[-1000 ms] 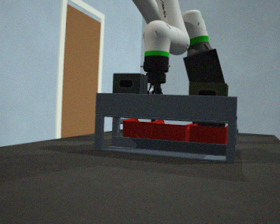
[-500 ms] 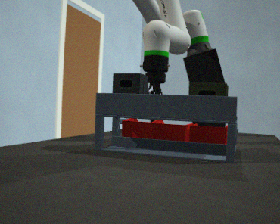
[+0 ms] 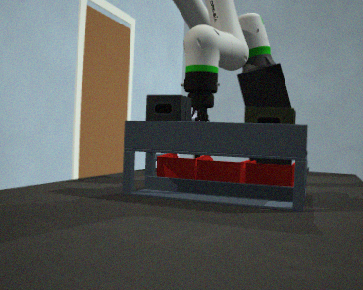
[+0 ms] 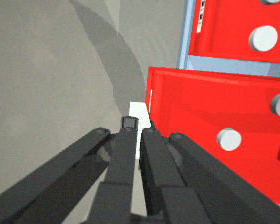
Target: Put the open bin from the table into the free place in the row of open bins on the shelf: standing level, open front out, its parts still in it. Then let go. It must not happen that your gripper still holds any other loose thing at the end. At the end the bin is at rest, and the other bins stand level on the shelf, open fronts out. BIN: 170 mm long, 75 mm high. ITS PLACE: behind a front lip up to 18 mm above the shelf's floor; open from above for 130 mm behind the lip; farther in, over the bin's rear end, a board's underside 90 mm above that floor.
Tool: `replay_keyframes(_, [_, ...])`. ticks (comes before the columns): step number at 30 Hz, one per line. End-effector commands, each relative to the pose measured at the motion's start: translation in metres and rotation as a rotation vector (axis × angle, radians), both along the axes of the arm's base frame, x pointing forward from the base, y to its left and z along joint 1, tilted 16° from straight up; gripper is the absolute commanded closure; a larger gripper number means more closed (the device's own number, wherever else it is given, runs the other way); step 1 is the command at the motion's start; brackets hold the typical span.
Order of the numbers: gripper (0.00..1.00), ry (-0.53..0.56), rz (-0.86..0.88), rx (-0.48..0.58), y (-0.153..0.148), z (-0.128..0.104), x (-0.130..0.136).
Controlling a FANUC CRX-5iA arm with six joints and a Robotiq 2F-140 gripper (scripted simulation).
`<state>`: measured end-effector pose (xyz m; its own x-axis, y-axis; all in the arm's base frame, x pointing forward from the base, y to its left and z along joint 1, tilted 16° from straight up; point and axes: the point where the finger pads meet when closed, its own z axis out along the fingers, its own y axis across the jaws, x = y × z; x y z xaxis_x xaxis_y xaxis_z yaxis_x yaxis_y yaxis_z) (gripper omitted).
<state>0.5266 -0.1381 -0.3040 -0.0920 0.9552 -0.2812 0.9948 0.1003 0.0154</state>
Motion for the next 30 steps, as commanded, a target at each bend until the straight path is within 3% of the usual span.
replay_keyframes(1, [1.0,0.001,0.0,0.0,0.0,0.0,0.001])
replay_keyframes(30, [1.0,0.001,0.0,0.0,0.002,0.0,0.02])
